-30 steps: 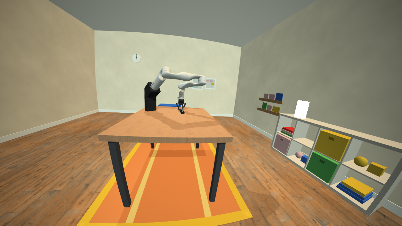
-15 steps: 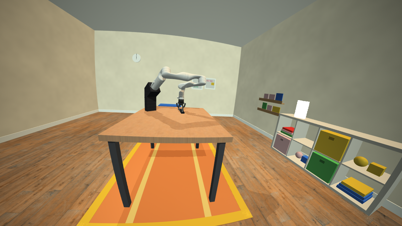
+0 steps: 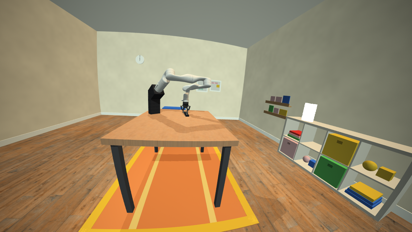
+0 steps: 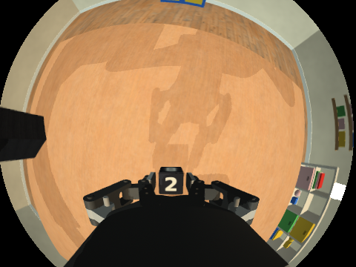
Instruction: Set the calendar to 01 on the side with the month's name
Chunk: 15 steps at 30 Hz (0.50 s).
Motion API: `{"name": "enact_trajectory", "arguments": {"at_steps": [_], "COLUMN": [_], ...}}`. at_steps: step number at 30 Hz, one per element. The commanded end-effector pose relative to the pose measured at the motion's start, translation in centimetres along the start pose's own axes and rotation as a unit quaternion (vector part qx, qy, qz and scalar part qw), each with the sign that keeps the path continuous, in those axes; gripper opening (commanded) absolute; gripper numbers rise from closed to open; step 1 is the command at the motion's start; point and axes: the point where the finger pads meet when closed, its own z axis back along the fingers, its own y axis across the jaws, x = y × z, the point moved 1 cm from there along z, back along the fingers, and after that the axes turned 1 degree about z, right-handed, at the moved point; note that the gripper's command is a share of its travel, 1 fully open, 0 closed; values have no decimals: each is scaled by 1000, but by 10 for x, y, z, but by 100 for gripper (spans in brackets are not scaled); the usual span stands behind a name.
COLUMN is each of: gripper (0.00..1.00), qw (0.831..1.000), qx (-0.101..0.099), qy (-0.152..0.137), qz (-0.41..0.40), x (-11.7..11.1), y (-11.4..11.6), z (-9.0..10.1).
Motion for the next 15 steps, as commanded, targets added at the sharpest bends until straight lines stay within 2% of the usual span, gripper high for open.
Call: {"name": "enact_trajectory", "arguments": {"at_steps": [1,4,5,15], "gripper": [48,48,28,28], "qw": [1000,1000,1000,1000], "qx": [1,1,1,1], "qy": [0,0,0,0], "qz": [0,0,0,0], "x": [0,0,0,0], "y": [0,0,0,0], "z": [1,1,1,1]}}
